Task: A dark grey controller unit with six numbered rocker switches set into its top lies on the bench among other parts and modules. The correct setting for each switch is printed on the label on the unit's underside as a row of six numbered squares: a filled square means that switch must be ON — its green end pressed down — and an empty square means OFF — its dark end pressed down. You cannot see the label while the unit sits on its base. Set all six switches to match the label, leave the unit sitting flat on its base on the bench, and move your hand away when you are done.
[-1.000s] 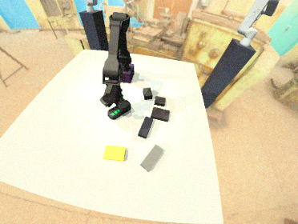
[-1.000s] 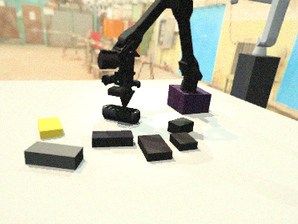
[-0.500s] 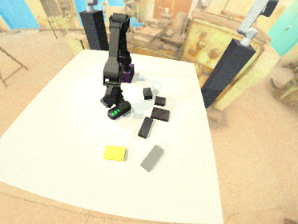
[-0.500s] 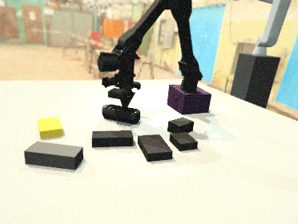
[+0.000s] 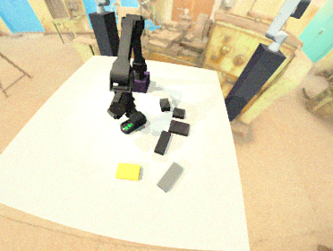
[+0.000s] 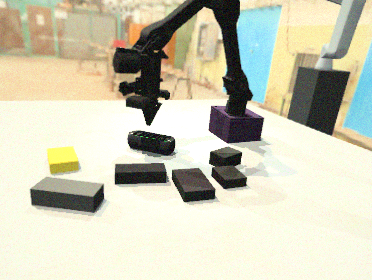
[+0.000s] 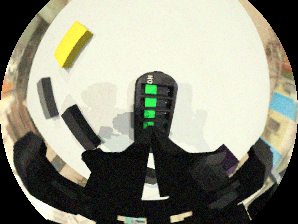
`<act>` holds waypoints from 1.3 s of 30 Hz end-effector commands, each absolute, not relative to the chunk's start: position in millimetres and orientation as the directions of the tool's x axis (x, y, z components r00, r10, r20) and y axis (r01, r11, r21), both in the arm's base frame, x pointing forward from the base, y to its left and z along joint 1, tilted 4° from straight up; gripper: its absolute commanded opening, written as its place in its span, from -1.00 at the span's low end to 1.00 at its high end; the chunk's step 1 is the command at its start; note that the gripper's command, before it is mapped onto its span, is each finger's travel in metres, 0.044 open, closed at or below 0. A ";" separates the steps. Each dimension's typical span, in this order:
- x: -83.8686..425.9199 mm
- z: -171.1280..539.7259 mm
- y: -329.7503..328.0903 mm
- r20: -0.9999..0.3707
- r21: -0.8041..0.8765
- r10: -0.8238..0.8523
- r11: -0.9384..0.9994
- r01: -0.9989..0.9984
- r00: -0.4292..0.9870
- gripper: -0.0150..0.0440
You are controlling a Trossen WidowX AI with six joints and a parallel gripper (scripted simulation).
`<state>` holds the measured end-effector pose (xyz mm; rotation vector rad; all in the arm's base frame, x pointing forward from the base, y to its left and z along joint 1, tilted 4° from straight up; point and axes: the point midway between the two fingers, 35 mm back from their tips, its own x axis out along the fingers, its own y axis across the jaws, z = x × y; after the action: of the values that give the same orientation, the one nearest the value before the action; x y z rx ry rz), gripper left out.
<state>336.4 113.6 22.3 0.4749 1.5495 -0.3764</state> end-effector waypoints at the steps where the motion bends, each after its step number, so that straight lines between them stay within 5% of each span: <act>1: 339.4 20.9 115.0 -0.998 0.052 0.068 0.857 0.513 -0.012 -0.49; 39: 339.1 -21.7 118.2 -0.998 0.052 0.068 0.856 0.514 -0.012 -0.49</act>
<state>339.6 117.9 -21.1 0.4694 1.5560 -0.3722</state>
